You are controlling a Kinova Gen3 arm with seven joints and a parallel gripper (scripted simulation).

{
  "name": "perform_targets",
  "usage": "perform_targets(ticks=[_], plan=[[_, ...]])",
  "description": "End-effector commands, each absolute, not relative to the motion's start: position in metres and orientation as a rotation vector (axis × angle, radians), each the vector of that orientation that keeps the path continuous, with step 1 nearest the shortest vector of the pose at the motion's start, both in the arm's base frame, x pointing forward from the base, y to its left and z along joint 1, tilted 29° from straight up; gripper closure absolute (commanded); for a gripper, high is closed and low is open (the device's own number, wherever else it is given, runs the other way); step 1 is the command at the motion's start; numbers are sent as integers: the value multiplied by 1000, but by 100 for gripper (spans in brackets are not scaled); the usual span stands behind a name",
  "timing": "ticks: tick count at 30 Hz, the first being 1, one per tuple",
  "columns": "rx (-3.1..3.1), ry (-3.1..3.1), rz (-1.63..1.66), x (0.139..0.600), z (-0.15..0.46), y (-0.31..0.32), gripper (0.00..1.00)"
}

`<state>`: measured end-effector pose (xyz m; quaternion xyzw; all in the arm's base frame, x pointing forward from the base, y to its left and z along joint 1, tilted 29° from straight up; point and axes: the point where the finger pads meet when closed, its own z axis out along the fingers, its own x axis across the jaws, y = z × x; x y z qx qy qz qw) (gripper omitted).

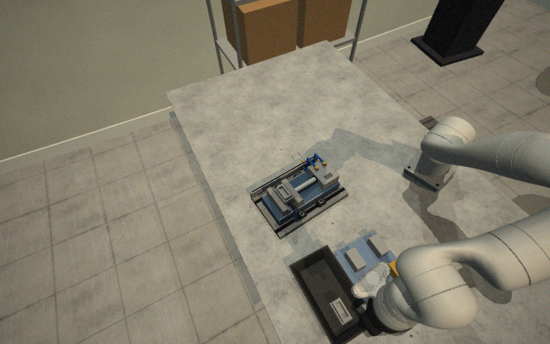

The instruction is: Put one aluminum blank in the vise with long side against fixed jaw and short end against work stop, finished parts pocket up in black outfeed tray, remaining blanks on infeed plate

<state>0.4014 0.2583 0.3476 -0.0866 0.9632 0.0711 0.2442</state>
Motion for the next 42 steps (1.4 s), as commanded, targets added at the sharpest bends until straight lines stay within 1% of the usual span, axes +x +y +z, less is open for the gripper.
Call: perform_targets(ticks=[1, 15, 42], plan=[[-228, 2631, 192, 404, 345, 256, 100], [-228, 2631, 192, 414, 326, 260, 100], [-228, 2631, 192, 416, 322, 261, 100]])
